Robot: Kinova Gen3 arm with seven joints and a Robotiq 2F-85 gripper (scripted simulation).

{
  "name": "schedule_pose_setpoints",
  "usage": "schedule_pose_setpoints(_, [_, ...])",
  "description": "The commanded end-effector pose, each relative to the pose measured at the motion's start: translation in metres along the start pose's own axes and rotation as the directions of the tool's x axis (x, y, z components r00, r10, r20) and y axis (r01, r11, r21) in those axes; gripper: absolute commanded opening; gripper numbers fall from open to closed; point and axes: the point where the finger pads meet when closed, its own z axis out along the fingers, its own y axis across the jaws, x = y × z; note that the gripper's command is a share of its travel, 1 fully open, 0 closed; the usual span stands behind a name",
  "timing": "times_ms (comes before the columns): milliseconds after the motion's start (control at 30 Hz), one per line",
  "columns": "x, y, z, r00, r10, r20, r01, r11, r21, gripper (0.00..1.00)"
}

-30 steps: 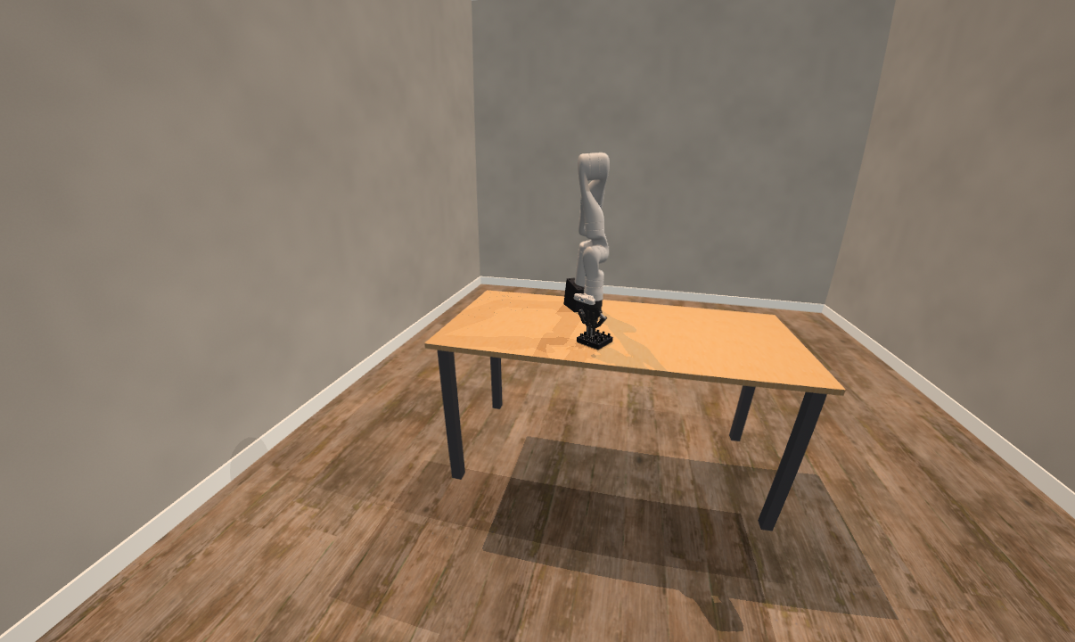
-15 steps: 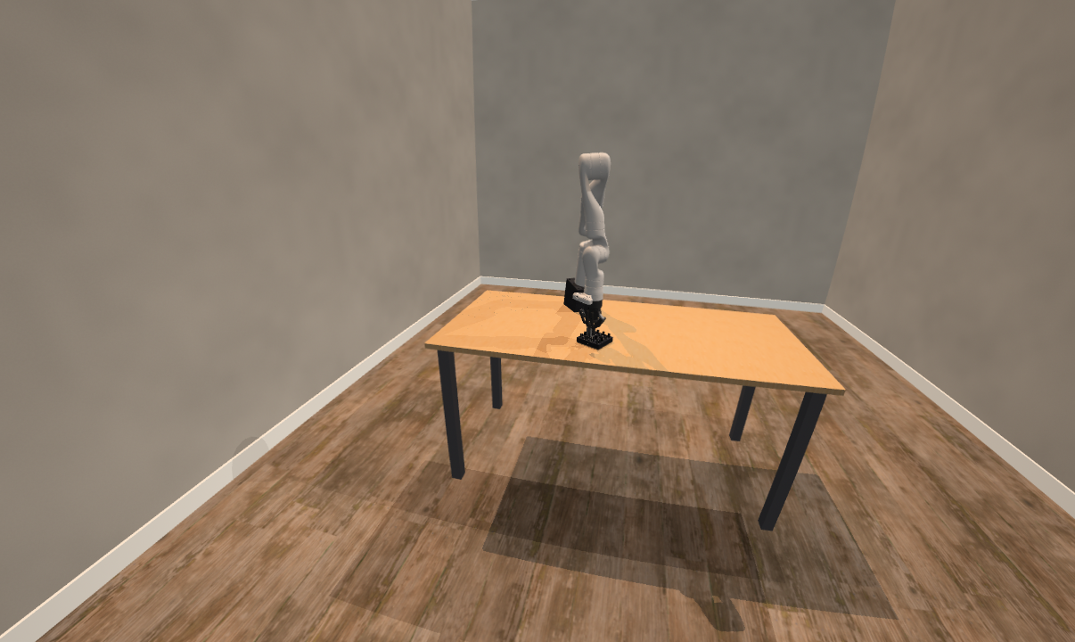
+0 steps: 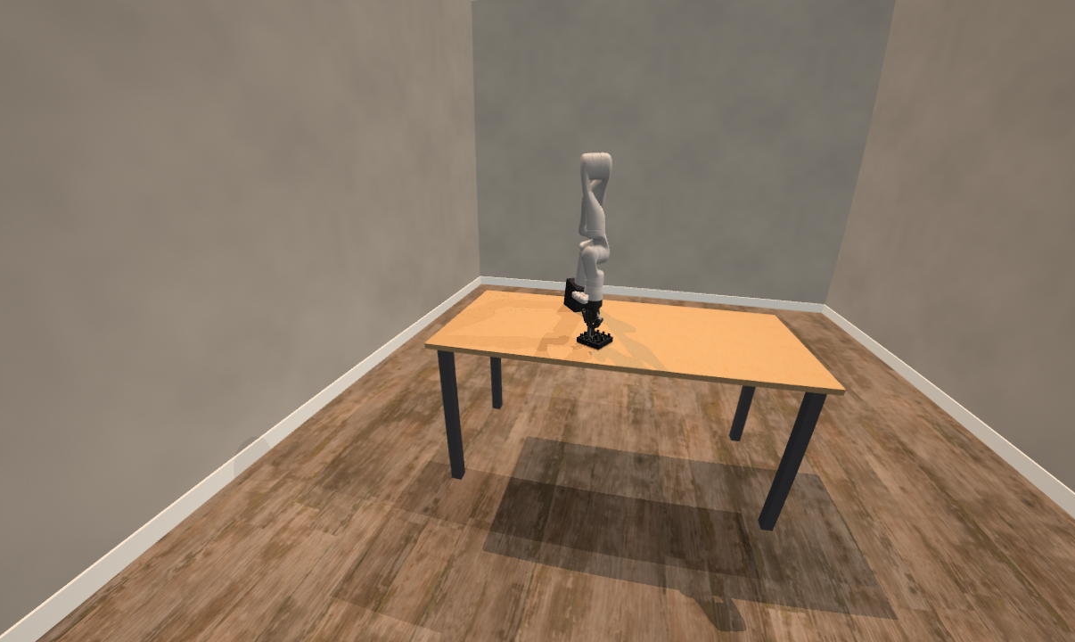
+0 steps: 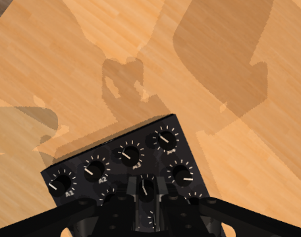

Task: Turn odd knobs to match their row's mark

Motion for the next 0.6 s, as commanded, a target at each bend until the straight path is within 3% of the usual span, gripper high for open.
schedule_pose_setpoints(0, [0.0002, -0.0004, -0.0004, 0.999, 0.043, -0.003, -0.043, 0.999, 0.001, 0.08])
schedule_pose_setpoints(333, [0.0002, -0.0004, -0.0004, 0.969, 0.247, -0.002, -0.247, 0.969, 0.001, 0.08])
schedule_pose_setpoints(567, [0.0002, -0.0004, -0.0004, 0.902, 0.432, -0.002, -0.432, 0.902, 0.002, 0.08])
